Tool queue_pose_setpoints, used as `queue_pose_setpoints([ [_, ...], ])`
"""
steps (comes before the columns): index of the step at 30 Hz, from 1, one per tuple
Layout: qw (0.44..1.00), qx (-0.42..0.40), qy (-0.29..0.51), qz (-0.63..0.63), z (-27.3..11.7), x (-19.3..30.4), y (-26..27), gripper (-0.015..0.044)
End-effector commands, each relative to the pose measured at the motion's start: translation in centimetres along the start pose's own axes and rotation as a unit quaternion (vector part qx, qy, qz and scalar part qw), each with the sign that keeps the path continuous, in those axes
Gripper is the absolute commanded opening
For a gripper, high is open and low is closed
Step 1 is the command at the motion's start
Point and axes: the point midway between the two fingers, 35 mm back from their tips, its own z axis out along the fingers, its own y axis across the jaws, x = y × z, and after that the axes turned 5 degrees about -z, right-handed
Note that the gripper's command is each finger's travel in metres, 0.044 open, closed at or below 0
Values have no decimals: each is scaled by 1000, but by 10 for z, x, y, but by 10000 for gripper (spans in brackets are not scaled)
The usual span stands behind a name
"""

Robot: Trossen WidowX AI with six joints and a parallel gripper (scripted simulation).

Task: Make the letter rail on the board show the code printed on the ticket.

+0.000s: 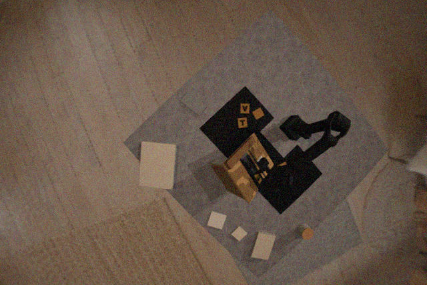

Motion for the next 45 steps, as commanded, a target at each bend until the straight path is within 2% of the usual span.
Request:
queue_pose_setpoints([
  [1, 1000, -2, 0, -2, 0, 1, -2, 0],
  [45, 1000, -1, 0, -3, 0, 2, -28, 0],
])
